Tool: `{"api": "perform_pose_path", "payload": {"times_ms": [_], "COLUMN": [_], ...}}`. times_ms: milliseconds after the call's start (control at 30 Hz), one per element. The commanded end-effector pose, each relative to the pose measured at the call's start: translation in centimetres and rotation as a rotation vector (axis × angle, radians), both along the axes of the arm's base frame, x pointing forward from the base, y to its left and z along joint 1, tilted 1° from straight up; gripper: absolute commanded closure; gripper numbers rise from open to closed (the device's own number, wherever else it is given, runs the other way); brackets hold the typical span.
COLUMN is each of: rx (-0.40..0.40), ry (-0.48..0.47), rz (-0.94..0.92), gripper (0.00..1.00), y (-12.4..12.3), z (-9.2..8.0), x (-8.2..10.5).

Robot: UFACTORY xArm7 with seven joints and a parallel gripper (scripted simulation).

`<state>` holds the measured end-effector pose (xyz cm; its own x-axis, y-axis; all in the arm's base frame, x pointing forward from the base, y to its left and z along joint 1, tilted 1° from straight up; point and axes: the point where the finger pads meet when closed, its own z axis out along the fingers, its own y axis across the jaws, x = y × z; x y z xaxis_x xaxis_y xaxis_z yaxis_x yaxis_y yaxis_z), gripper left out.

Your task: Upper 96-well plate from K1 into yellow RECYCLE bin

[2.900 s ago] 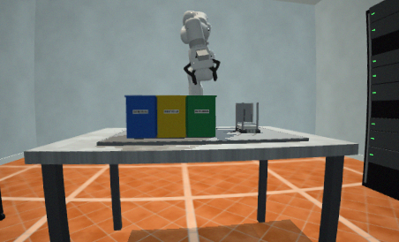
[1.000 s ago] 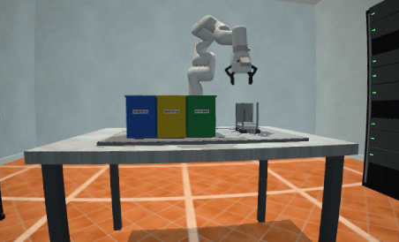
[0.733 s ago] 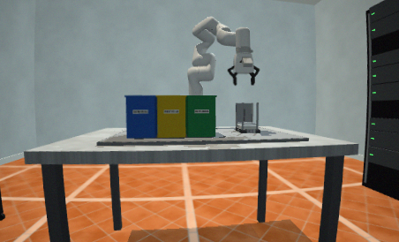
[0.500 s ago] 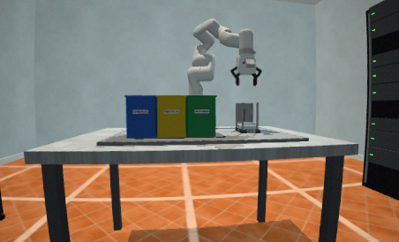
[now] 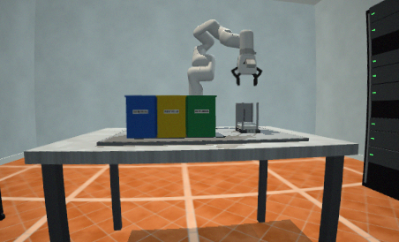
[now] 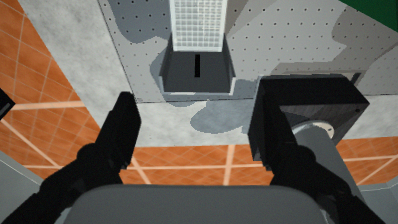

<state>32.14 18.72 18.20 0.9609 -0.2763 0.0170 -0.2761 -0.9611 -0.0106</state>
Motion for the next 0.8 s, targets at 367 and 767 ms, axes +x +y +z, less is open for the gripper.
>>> {"api": "perform_pose_path", "payload": {"times_ms": [367,767], "rx": [0.001,0.001], "ry": [-0.003,-0.003], "rz": [0.000,0.000], "gripper": [0.00,0.00], "y": [0.1,0.1], "z": [-1.7,-3.5], "x": [0.1,0.2]}}
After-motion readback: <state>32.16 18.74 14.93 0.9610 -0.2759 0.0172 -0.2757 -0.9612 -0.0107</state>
